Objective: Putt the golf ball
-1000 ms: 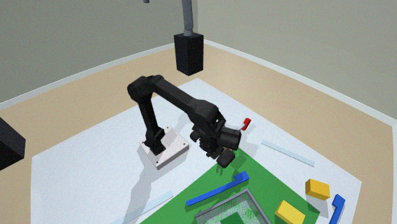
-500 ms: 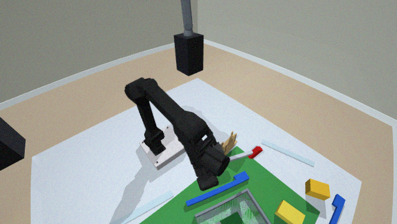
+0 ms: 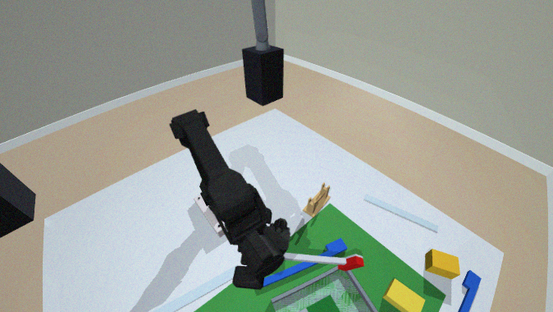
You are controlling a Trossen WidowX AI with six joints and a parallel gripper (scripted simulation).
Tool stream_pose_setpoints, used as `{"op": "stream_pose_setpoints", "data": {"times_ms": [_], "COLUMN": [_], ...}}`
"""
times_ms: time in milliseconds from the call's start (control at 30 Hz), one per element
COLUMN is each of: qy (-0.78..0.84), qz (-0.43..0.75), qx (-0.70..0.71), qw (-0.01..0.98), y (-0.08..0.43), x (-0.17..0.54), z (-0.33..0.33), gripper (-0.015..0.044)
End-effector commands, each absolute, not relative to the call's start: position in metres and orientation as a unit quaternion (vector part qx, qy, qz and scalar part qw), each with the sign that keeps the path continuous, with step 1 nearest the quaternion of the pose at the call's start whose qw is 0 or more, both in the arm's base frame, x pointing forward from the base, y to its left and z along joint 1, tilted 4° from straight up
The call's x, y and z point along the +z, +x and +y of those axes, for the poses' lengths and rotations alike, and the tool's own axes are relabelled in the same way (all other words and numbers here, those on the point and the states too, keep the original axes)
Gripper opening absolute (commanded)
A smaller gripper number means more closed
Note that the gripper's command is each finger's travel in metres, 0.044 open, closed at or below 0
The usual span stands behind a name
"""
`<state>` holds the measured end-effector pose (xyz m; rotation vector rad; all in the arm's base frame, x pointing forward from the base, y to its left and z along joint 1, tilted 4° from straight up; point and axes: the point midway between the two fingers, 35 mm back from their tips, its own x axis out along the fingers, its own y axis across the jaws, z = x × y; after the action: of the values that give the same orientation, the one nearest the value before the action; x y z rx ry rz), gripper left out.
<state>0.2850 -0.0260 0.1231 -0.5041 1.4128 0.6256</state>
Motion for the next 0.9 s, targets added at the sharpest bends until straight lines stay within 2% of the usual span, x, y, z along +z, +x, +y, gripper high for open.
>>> {"op": "stream_pose_setpoints", "data": {"times_ms": [0, 867], "qy": [-0.196, 0.029], "qz": [0.646, 0.711], "qx": [0.238, -0.053], "qw": [0.699, 0.701], "y": [0.283, 0.221], "x": [0.127, 0.14], "z": [-0.047, -0.178], "gripper": [0.0, 0.0]}}
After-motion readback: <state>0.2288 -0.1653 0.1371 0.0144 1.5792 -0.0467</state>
